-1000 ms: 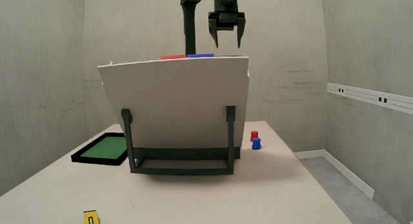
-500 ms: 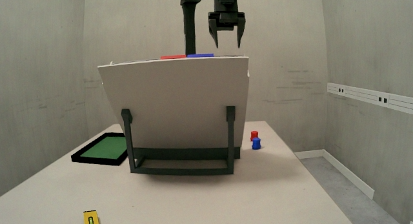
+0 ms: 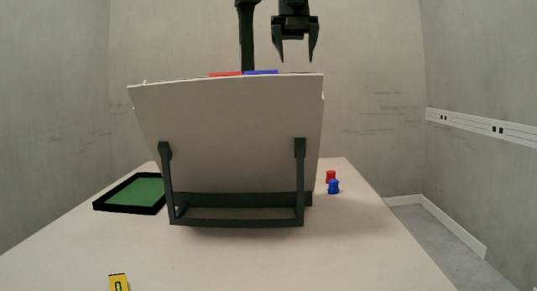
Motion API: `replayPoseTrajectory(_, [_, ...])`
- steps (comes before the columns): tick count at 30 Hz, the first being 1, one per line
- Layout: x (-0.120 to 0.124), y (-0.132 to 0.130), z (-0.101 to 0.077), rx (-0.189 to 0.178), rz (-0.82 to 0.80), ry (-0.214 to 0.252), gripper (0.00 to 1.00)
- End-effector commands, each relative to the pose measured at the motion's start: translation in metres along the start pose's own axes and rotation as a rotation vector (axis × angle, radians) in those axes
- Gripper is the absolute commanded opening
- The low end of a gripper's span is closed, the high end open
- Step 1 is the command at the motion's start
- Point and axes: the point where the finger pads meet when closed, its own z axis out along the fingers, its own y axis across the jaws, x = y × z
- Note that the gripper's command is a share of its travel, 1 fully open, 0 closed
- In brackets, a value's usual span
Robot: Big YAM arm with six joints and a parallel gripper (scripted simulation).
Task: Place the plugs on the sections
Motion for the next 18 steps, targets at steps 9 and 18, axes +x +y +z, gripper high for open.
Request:
replayPoseTrajectory(9, [-0.007, 0.001, -0.008, -0.005, 0.003, -0.02, 0.59])
replayPoseTrajectory(18, [-0.018, 0.0, -0.028, -0.01, 0.006, -0.042, 0.59])
